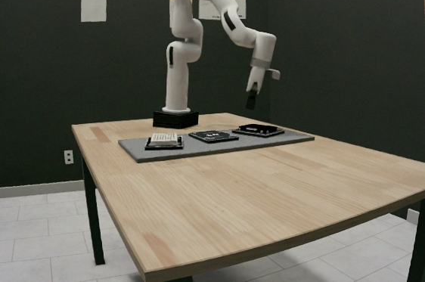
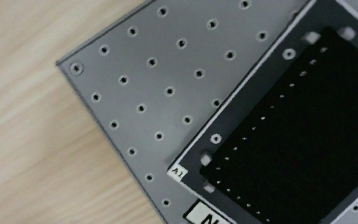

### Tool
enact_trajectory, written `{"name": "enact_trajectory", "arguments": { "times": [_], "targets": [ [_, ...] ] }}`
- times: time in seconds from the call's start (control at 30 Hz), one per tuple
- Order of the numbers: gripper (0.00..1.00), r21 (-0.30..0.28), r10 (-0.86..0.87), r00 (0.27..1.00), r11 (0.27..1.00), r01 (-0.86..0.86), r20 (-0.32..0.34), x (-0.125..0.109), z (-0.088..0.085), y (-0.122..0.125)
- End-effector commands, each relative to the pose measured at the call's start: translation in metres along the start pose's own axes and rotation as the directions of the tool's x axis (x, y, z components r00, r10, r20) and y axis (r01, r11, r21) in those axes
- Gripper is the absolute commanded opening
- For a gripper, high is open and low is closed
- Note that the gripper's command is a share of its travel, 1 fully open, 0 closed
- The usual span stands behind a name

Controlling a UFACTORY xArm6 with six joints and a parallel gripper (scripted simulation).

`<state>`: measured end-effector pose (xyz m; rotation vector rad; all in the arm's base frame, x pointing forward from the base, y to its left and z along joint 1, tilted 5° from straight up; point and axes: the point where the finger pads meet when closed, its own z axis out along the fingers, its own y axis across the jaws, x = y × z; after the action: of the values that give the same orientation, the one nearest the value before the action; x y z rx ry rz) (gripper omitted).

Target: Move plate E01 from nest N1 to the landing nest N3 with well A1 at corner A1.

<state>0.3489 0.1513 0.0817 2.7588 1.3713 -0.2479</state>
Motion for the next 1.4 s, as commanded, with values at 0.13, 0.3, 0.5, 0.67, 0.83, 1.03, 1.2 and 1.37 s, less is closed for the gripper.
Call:
{"name": "enact_trajectory", "arguments": {
  "times": [0.13, 0.3, 0.5, 0.67, 0.83, 1.03, 1.2, 1.37],
  "targets": [
    [1.0, 0.001, 0.203, 0.975, 0.979, -0.203, -0.086, 0.011, -0.014, 0.016],
    [1.0, 0.025, 0.35, 0.925, 0.936, -0.351, -0.144, 0.017, -0.023, 0.028],
    [1.0, 0.071, 0.515, 0.832, 0.856, -0.513, -0.205, 0.022, -0.035, 0.042],
    [1.0, 0.1, 0.591, 0.773, 0.805, -0.586, -0.231, 0.024, -0.04, 0.048],
    [1.0, 0.103, 0.599, 0.766, 0.799, -0.593, -0.234, 0.024, -0.04, 0.048],
    [1.0, 0.103, 0.599, 0.766, 0.799, -0.593, -0.234, 0.024, -0.039, 0.048],
    [1.0, 0.103, 0.599, 0.766, 0.799, -0.593, -0.234, 0.026, -0.032, 0.049],
    [1.0, 0.103, 0.599, 0.766, 0.799, -0.593, -0.234, 0.027, -0.026, 0.049]
  ]
}}
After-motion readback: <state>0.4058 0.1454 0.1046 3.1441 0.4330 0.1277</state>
